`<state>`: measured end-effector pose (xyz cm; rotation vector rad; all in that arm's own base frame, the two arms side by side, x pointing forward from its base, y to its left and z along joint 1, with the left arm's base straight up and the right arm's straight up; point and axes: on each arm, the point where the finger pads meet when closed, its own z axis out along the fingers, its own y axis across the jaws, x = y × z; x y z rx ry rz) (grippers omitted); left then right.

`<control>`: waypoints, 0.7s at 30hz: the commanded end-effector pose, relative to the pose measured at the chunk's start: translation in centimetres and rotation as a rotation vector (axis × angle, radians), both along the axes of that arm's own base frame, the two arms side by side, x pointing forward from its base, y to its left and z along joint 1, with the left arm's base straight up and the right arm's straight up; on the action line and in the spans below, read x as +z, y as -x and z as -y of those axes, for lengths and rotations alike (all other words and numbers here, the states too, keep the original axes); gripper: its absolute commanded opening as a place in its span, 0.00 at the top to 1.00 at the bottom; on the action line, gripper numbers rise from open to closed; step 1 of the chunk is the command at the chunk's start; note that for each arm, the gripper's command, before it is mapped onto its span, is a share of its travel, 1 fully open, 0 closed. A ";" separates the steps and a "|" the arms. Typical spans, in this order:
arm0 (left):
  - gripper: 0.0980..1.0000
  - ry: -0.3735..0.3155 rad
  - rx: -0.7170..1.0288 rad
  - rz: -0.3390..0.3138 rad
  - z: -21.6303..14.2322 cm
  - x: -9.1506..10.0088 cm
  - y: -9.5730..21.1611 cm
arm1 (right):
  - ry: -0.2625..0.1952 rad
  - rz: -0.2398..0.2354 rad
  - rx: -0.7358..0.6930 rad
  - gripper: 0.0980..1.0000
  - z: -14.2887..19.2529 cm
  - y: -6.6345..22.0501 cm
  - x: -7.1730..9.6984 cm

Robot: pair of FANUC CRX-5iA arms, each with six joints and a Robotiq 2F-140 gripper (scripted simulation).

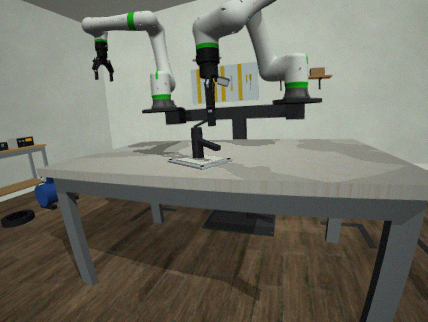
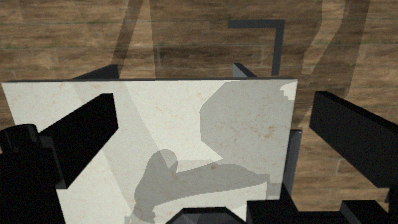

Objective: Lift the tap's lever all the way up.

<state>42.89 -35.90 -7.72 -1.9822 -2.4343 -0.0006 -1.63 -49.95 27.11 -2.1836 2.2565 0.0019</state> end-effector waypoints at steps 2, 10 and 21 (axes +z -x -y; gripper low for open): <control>1.00 0.002 0.000 0.002 0.1 0.1 -0.1 | 0.002 0.000 0.000 0.00 0.0 0.0 0.1; 1.00 0.002 0.000 0.002 0.1 0.1 -0.1 | 0.002 0.000 0.000 0.00 0.0 0.0 0.1; 0.57 0.002 0.000 0.002 0.1 0.1 -0.1 | 0.002 0.000 0.000 0.00 0.0 0.0 0.1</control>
